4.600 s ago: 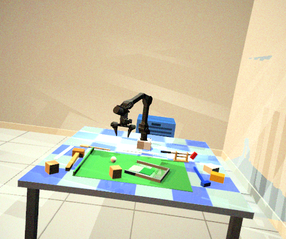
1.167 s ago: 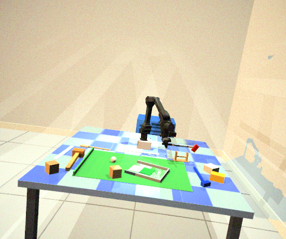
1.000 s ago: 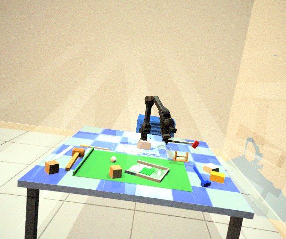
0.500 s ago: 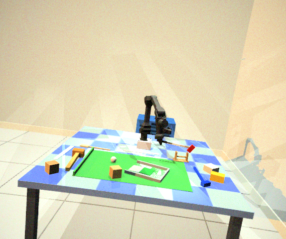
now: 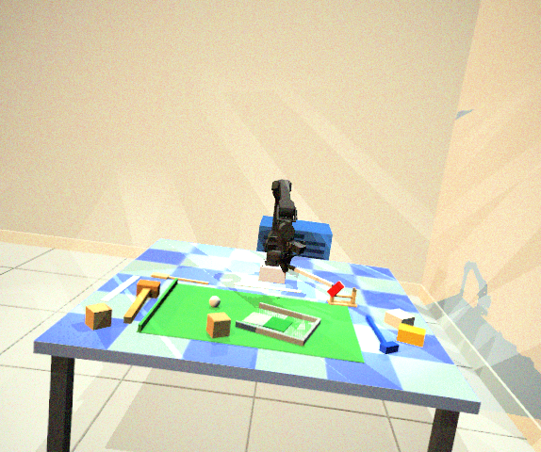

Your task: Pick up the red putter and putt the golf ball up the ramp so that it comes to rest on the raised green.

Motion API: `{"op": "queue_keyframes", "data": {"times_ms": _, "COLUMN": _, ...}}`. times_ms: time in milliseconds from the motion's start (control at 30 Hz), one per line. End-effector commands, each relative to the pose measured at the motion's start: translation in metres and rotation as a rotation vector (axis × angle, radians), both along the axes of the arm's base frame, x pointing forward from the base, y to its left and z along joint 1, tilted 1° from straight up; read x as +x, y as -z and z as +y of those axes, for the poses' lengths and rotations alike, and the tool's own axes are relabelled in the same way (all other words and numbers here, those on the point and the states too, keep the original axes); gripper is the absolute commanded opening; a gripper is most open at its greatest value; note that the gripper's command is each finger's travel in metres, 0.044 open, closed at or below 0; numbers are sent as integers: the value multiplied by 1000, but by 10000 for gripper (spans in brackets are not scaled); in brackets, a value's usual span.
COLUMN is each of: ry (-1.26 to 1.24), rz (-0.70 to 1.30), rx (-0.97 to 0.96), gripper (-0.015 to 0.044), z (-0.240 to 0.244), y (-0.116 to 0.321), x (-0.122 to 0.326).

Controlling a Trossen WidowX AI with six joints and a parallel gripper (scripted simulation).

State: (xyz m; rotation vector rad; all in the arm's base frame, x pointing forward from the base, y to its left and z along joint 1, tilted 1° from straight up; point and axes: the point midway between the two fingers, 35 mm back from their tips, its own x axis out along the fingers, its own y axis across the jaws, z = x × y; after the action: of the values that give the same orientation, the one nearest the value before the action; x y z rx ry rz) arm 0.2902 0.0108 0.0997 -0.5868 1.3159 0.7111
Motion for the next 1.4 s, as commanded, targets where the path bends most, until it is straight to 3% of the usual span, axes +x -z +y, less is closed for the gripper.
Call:
{"op": "queue_keyframes", "data": {"times_ms": 0, "ry": 113, "rz": 7, "rx": -5, "gripper": 0, "z": -21, "y": -3, "x": -1}}
{"op": "queue_keyframes", "data": {"times_ms": 667, "ry": 671, "rz": 64, "rx": -31, "gripper": 0, "z": -123, "y": -10, "x": -31}}
{"op": "queue_keyframes", "data": {"times_ms": 1367, "ry": 1256, "rz": 125, "rx": -49, "gripper": 0, "z": -208, "y": -18, "x": -100}}
